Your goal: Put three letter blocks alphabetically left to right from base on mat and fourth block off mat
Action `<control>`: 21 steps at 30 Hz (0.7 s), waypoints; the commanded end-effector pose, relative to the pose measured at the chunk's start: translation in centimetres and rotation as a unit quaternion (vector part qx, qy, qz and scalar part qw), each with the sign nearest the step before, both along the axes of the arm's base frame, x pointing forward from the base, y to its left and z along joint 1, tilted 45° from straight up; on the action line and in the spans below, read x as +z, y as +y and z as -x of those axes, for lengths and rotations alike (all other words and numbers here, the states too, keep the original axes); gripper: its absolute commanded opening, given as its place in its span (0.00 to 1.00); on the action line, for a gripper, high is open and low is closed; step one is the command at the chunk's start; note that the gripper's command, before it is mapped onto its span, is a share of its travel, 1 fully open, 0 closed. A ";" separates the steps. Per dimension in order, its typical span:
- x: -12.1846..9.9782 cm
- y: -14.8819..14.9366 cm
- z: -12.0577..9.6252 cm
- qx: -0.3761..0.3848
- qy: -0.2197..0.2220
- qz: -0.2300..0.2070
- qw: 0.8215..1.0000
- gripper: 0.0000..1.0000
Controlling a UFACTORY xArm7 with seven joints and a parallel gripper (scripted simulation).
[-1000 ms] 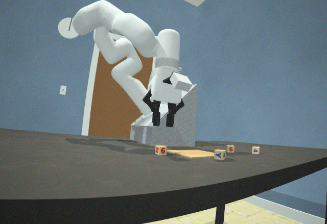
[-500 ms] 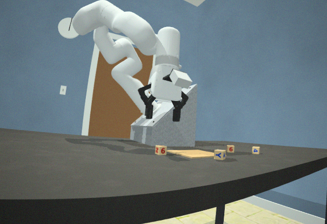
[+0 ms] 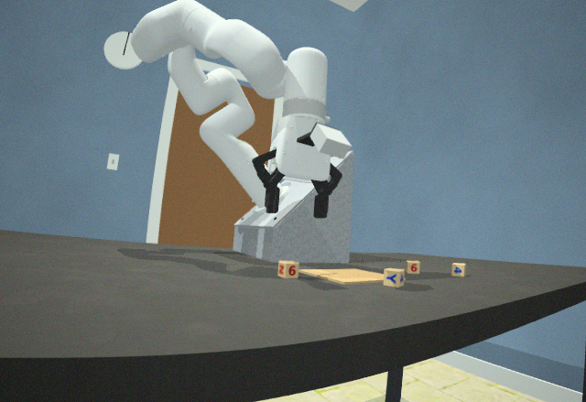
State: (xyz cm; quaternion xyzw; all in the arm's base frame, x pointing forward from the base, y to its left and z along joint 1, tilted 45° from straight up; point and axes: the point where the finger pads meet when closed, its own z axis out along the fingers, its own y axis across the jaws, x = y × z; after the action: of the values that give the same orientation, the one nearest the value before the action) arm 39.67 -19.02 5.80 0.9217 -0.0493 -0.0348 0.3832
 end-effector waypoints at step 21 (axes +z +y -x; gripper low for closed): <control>-14.2 14.1 -10.8 0.111 0.089 -0.007 0.990 1.00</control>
State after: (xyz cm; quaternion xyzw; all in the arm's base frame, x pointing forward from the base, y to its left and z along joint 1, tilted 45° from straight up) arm 48.56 -8.02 -4.81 0.9200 0.0652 -0.0605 0.3816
